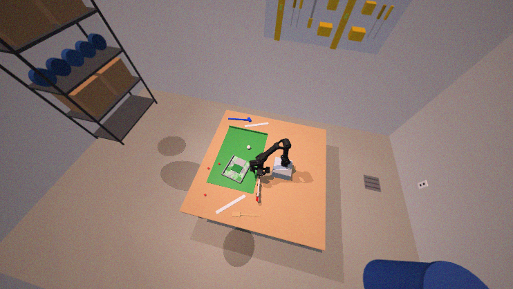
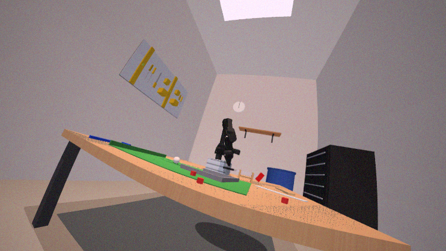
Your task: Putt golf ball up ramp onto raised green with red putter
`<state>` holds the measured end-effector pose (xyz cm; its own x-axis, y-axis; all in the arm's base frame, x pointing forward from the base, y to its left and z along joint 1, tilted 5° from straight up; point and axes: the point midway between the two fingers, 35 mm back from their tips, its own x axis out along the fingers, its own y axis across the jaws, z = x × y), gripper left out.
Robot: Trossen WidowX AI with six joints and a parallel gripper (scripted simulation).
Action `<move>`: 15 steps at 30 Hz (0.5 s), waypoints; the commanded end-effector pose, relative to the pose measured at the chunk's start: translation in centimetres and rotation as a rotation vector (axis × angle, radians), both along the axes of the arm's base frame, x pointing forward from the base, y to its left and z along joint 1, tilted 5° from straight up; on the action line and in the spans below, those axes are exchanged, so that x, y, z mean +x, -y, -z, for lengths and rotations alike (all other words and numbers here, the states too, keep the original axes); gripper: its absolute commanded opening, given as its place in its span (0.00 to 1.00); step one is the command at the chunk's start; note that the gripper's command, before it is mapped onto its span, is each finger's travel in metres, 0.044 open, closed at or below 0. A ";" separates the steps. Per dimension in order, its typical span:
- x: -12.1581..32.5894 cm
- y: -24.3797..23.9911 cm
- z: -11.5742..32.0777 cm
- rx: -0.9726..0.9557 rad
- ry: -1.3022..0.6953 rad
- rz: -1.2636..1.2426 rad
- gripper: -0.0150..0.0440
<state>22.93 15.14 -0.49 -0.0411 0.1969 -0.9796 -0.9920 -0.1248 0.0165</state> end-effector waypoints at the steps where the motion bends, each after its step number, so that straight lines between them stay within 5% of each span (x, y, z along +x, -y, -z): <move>1: -0.2 0.1 0.6 0.002 -0.006 -0.004 1.00; 15: -0.2 0.3 3.2 0.001 -0.006 -0.004 1.00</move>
